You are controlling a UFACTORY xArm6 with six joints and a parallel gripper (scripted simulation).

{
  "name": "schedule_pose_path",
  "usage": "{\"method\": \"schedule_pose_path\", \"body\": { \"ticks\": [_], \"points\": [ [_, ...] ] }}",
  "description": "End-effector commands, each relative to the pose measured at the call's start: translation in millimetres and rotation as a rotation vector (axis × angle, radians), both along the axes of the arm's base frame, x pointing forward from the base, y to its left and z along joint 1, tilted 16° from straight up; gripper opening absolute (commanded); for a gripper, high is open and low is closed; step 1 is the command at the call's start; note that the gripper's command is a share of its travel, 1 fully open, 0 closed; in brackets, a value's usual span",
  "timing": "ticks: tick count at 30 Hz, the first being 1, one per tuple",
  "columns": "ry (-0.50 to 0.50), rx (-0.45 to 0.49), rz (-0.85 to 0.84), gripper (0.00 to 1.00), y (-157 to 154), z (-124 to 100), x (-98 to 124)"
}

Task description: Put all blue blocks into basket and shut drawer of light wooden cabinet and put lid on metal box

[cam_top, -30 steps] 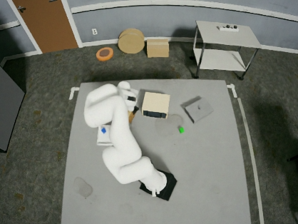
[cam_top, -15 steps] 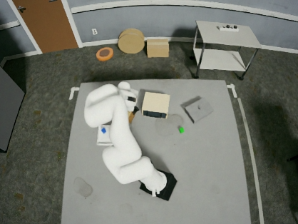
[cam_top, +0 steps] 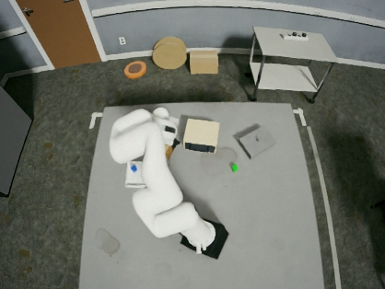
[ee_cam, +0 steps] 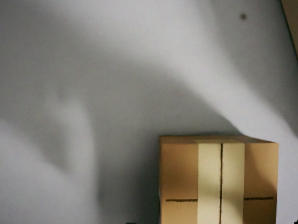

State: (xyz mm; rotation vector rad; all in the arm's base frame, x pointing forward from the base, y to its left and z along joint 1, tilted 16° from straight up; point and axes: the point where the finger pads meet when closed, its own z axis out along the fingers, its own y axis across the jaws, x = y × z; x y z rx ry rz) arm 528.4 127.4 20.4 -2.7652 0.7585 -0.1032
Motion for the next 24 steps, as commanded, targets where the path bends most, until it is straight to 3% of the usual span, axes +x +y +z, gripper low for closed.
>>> {"method": "schedule_pose_path", "body": {
  "ticks": [1,24],
  "points": [
    [-0.004,0.001,-0.001,0.90,1.8,-5.6,2.6],
    [-0.004,0.001,-0.001,0.90,7.3,-27.1,5.8]
  ]
}}
